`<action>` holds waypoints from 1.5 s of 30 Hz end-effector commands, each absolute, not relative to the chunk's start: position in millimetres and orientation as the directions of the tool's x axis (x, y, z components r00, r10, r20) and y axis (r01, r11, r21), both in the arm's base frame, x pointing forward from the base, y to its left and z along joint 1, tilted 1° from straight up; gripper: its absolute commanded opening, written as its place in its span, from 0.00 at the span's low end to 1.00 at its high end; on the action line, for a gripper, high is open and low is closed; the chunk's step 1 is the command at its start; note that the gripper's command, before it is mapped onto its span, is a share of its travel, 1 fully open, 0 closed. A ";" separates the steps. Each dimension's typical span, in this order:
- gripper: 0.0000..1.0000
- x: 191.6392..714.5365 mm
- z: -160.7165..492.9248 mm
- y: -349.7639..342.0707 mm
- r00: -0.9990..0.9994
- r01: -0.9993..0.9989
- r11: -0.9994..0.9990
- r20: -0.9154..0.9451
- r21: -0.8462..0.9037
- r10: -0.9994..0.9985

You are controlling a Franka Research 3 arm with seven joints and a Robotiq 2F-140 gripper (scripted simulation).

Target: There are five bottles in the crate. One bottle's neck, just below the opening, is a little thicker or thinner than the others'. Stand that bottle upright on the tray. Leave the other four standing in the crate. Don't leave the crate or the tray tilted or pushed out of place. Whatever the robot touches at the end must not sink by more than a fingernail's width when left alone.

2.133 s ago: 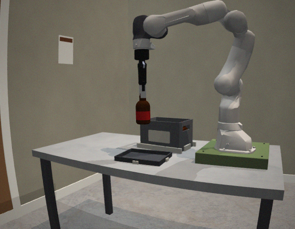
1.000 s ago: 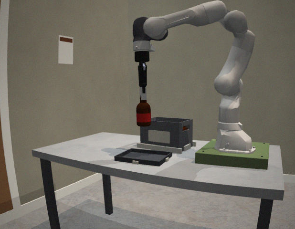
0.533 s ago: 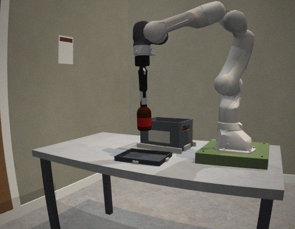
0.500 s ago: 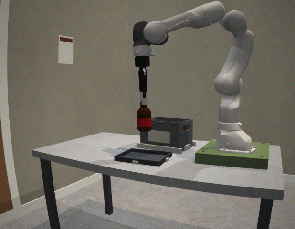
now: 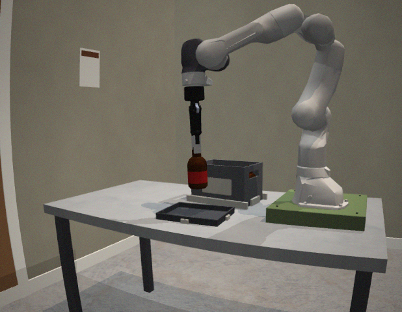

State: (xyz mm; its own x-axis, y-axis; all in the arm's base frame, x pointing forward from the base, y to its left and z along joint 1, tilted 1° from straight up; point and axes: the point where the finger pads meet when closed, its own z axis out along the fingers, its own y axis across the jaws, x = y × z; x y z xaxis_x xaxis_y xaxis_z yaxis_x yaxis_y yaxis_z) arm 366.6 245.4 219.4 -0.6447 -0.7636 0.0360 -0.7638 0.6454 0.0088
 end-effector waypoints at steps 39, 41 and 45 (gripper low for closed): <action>0.10 371.5 134.1 248.5 -0.651 -0.759 0.651 0.016 0.001 -0.759; 0.10 371.5 133.0 248.5 -0.651 -0.759 0.651 0.016 0.001 -0.759; 0.10 371.5 132.1 248.5 -0.651 -0.759 0.651 0.016 0.001 -0.759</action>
